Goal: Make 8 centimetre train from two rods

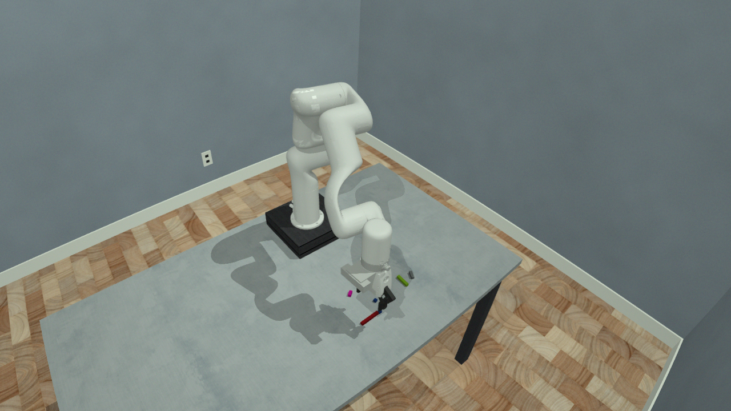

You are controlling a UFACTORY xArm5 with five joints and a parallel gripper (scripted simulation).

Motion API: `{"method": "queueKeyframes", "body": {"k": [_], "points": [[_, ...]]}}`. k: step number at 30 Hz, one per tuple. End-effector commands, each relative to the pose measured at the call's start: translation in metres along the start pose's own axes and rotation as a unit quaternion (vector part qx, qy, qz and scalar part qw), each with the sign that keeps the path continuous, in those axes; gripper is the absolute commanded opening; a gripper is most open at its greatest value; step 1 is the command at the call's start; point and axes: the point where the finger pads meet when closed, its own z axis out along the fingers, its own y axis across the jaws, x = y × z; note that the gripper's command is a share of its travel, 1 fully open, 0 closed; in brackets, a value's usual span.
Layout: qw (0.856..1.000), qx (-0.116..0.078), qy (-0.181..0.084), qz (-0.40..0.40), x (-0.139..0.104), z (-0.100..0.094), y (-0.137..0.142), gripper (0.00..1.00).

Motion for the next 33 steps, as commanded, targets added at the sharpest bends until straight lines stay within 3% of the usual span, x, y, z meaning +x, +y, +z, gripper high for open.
{"method": "queueKeyframes", "body": {"k": [1, 13, 33], "points": [[1.000, 0.002, 0.000, 0.000, 0.000, -0.002, -0.001, 1.00], [1.000, 0.002, 0.000, 0.000, 0.000, -0.007, -0.001, 1.00], [1.000, 0.002, 0.000, 0.000, 0.000, -0.083, -0.001, 1.00]]}}
